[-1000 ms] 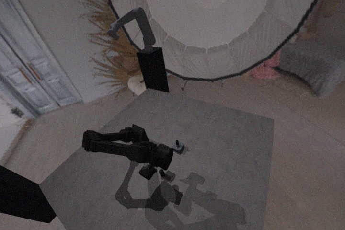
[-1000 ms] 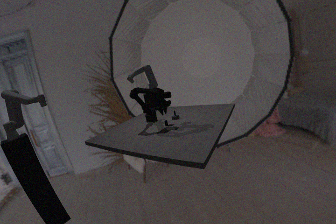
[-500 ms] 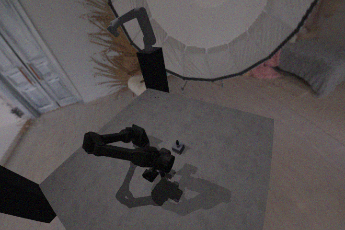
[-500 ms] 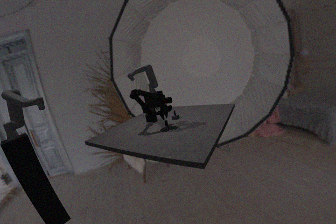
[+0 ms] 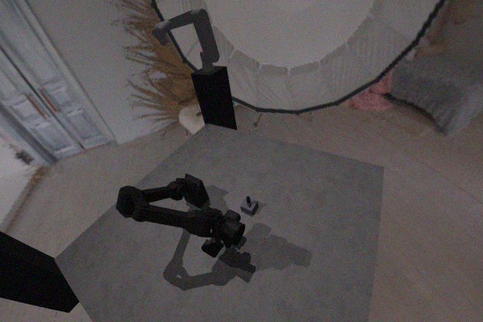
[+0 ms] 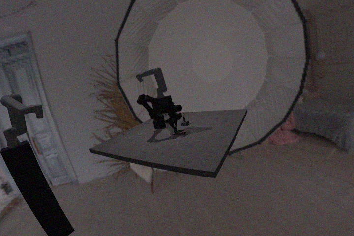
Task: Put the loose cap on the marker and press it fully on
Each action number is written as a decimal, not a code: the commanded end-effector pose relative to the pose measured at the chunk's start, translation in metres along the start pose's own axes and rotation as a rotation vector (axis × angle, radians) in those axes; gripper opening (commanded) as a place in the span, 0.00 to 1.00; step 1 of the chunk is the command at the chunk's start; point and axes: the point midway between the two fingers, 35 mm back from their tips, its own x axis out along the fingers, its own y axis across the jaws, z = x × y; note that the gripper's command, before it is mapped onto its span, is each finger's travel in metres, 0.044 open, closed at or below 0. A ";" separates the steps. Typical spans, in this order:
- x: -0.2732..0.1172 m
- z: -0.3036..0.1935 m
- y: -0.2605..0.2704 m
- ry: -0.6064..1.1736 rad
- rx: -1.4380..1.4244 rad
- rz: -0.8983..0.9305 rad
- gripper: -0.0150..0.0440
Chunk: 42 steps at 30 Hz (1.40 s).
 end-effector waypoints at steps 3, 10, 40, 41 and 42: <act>0.010 -0.001 0.002 0.007 -0.013 -0.003 0.66; 0.022 -0.001 0.001 0.007 -0.013 -0.004 0.66; 0.012 0.000 0.002 0.007 -0.013 -0.003 0.25; 0.010 0.000 0.002 0.007 -0.013 -0.003 0.25; 0.007 0.000 0.002 0.007 -0.013 -0.002 0.25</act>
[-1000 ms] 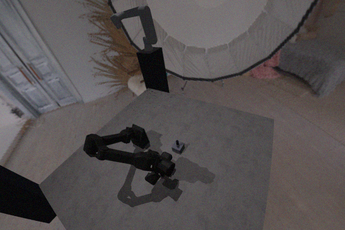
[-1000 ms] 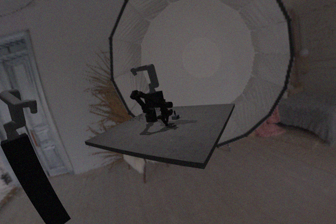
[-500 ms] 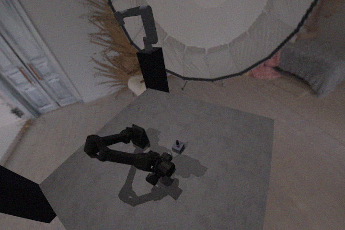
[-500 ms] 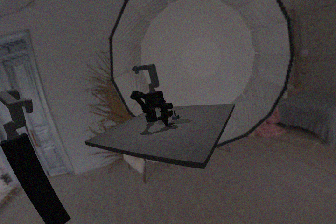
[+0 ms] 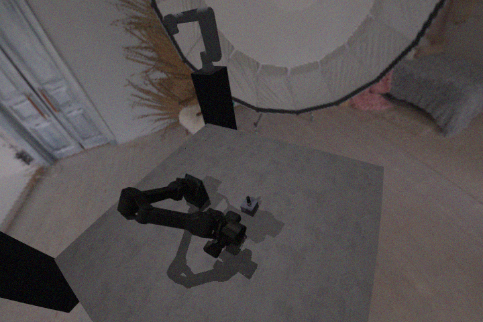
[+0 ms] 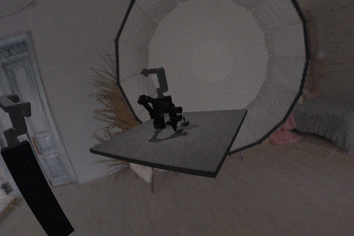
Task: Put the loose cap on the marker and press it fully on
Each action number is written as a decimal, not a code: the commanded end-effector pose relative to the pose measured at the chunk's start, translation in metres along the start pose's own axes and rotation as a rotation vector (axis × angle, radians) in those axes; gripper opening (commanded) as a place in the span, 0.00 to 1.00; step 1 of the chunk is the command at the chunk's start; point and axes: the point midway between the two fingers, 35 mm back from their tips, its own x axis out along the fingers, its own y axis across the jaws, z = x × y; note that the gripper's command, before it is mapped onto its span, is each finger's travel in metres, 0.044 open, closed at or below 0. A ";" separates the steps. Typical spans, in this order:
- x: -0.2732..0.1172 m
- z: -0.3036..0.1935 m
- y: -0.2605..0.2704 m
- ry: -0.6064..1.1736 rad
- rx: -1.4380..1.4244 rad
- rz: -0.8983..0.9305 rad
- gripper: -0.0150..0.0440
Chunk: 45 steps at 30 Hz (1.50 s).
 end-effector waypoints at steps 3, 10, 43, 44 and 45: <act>-0.016 0.002 -0.002 -0.009 0.013 -0.002 0.25; -0.035 0.001 -0.002 -0.009 0.013 -0.003 0.25; -0.075 0.018 0.097 -0.022 -0.035 0.038 0.25; -0.076 0.018 0.101 -0.022 -0.034 0.038 0.25; -0.077 0.018 0.105 -0.022 -0.033 0.038 0.25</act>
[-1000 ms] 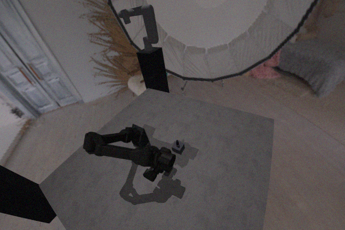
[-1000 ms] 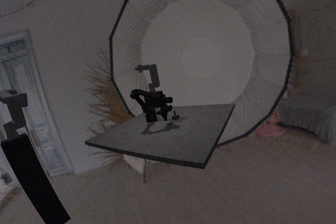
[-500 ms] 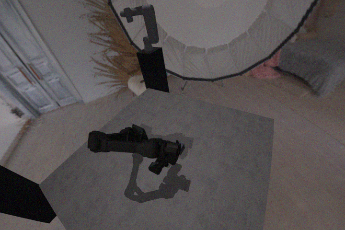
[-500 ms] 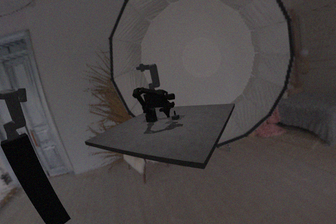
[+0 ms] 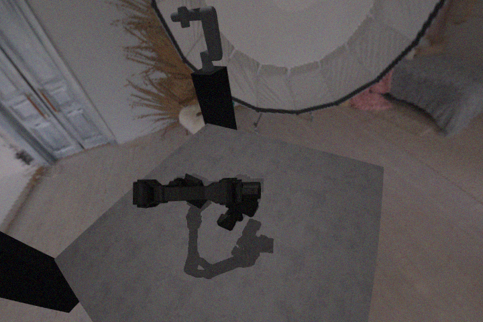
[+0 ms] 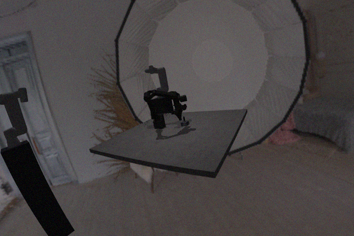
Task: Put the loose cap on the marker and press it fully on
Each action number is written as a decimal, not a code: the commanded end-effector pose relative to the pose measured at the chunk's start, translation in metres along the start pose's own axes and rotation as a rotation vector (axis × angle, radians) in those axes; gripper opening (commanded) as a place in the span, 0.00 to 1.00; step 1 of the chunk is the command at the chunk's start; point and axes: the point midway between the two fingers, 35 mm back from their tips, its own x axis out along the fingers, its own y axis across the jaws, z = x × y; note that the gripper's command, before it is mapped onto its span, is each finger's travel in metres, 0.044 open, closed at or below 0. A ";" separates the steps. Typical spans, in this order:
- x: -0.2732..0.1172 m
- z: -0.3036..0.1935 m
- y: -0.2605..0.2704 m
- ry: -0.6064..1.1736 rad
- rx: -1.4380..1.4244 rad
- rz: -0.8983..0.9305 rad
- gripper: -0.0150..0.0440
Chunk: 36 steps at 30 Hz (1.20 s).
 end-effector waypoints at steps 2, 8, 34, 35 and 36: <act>-0.003 0.000 0.020 0.008 0.005 0.002 0.25; -0.009 -0.001 0.045 0.011 0.015 0.000 0.25; -0.017 -0.018 0.116 0.019 0.048 -0.030 0.25; -0.016 -0.018 0.116 0.019 0.048 -0.030 0.25; -0.016 -0.018 0.116 0.019 0.048 -0.030 0.25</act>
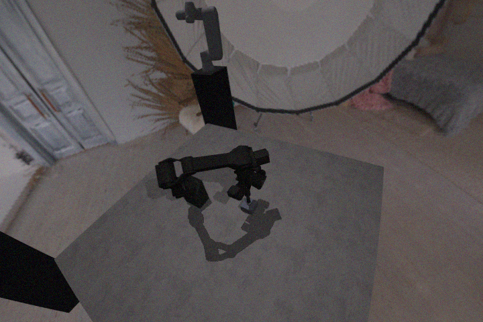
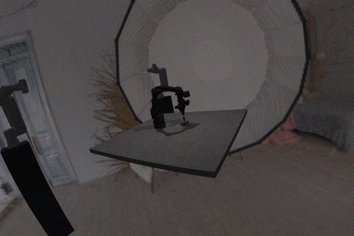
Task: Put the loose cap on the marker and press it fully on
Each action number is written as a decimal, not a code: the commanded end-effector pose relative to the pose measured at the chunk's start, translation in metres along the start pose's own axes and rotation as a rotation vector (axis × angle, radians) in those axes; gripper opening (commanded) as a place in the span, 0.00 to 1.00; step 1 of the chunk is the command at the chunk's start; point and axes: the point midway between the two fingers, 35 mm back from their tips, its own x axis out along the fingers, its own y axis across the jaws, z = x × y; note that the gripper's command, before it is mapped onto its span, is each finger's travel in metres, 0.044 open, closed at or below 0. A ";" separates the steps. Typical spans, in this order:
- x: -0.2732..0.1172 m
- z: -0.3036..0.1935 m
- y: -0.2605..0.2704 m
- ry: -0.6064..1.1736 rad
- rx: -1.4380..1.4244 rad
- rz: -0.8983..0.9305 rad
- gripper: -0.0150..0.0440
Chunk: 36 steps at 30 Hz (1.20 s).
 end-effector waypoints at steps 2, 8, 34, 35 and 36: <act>0.004 -0.001 0.001 0.003 0.001 -0.004 0.25; 0.013 0.000 0.002 0.003 0.001 -0.003 0.25; 0.056 -0.001 0.001 0.003 0.002 -0.005 0.25; 0.057 -0.001 0.001 0.003 0.002 -0.005 0.25; 0.058 -0.001 0.001 0.003 0.002 -0.006 0.25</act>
